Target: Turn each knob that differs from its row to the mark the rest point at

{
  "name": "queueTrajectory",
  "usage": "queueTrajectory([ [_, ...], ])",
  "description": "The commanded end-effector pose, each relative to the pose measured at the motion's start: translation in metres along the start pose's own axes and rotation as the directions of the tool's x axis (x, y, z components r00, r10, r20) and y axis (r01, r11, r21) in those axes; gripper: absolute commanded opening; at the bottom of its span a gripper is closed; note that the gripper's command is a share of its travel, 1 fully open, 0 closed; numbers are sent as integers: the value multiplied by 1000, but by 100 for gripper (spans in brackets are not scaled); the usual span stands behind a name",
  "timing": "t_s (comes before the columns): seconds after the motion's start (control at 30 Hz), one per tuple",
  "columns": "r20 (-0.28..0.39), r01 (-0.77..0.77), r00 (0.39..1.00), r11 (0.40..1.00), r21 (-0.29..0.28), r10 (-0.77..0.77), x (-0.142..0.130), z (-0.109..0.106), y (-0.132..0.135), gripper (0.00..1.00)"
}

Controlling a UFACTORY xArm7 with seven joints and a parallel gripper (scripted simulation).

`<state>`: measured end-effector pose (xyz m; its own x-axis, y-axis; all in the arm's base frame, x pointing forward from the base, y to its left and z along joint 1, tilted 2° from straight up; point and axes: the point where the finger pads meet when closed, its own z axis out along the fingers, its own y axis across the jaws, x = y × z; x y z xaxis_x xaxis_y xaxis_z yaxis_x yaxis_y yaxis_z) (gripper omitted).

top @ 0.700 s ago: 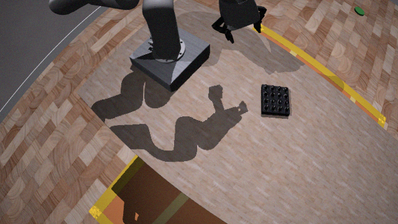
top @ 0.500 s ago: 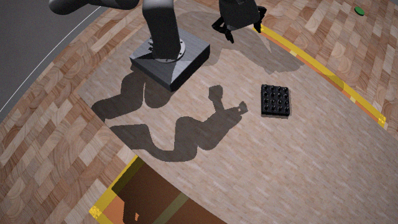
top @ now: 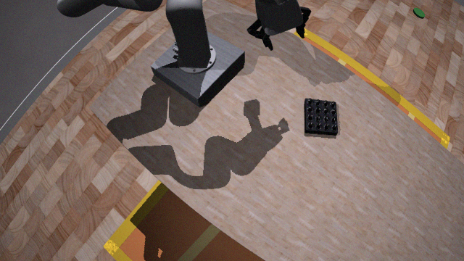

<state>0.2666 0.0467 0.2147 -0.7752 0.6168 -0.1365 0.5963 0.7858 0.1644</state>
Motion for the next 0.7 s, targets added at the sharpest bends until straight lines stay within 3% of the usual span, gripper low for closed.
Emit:
queueTrajectory([
  [0.0,-3,-46,999,999,1,46,-3,1,4,100],
  [0.33,-30,-347,937,937,40,348,-16,19,21,100],
  [0.4,-30,-347,937,937,40,348,-16,19,21,100],
  [0.43,-31,-422,905,905,52,424,-20,25,25,100],
  [0.67,-26,-578,814,813,79,581,-29,39,33,100],
])
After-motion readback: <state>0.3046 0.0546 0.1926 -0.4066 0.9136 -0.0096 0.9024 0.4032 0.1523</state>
